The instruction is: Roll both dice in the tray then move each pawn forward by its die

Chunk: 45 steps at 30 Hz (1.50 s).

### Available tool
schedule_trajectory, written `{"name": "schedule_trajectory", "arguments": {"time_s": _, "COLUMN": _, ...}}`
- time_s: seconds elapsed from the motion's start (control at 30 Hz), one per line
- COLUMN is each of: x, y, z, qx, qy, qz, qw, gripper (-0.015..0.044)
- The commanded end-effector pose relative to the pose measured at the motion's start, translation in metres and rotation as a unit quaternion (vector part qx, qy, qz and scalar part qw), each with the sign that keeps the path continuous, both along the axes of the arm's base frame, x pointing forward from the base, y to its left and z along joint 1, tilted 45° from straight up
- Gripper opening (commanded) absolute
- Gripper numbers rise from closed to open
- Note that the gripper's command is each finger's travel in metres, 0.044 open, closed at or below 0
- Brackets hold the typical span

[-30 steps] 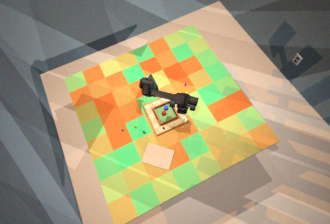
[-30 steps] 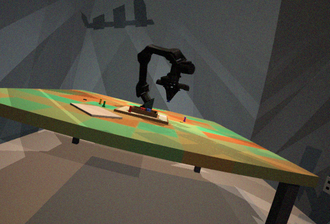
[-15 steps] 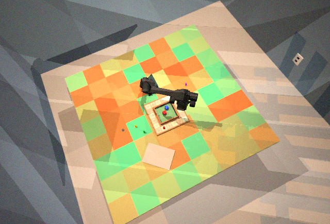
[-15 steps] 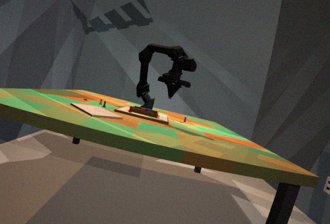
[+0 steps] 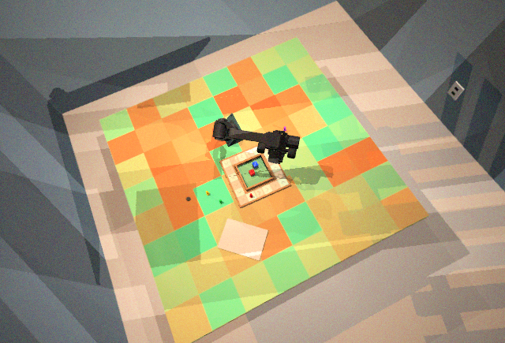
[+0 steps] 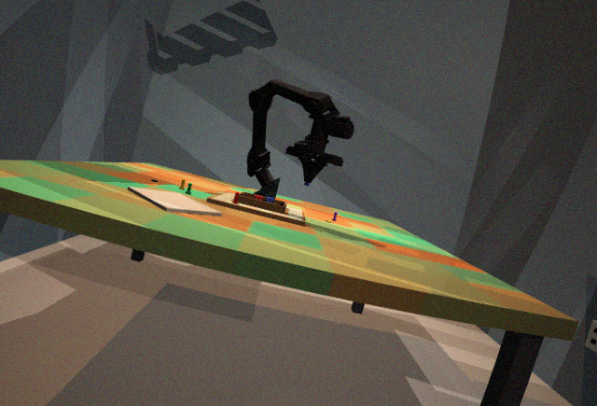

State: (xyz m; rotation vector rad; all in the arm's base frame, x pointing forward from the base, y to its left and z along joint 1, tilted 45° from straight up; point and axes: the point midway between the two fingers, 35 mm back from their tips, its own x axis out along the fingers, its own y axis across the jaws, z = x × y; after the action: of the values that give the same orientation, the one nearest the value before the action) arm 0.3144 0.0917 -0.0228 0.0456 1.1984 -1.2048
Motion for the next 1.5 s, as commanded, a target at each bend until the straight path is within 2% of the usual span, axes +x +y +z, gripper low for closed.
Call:
{"name": "schedule_trajectory", "arguments": {"time_s": 0.0, "x": -0.013, "y": -0.002, "z": -0.005, "qx": 0.002, "qy": -0.003, "qz": -0.003, "qw": 1.0, "gripper": 0.0}}
{"name": "schedule_trajectory", "arguments": {"time_s": 0.73, "x": -0.084, "y": -0.022, "z": -0.028, "qx": 0.001, "qy": -0.001, "qz": -0.003, "qw": 1.0, "gripper": 0.0}}
{"name": "schedule_trajectory", "arguments": {"time_s": 1.13, "x": -0.091, "y": -0.046, "z": -0.053, "qx": 0.001, "qy": -0.001, "qz": -0.003, "qw": 1.0, "gripper": 0.0}}
{"name": "schedule_trajectory", "arguments": {"time_s": 1.47, "x": -0.092, "y": -0.051, "z": -0.058, "qx": 0.0, "qy": -0.001, "qz": -0.003, "qw": 1.0, "gripper": 0.0}}
